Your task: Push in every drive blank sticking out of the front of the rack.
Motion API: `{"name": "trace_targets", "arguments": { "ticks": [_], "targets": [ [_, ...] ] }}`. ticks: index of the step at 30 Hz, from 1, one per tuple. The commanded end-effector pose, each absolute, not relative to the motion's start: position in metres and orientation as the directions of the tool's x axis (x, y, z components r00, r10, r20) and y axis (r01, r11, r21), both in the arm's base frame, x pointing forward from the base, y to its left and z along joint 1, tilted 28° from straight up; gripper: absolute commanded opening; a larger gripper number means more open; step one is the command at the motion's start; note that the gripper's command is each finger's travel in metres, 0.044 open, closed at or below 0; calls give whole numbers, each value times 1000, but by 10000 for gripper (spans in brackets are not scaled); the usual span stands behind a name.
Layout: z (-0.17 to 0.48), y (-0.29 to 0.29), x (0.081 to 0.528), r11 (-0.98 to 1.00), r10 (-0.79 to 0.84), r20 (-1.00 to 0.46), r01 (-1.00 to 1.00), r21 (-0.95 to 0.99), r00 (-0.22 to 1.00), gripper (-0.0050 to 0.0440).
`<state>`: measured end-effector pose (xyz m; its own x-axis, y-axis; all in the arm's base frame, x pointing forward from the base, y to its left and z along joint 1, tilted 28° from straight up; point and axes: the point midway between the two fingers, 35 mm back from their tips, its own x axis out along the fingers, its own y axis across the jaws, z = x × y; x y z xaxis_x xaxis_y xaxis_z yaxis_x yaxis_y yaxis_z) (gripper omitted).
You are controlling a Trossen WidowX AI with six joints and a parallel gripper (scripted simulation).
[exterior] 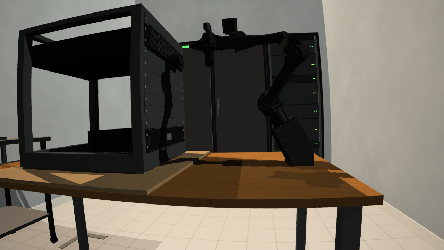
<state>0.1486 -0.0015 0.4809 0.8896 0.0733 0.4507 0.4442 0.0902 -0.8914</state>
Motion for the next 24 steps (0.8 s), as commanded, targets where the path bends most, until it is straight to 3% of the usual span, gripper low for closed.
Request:
{"name": "trace_targets", "arguments": {
  "ticks": [1,24],
  "targets": [
    [489,5,143,74,64,476,471,-879,877,-50],
    [491,10,143,71,64,475,471,-879,877,-50]
  ]
}}
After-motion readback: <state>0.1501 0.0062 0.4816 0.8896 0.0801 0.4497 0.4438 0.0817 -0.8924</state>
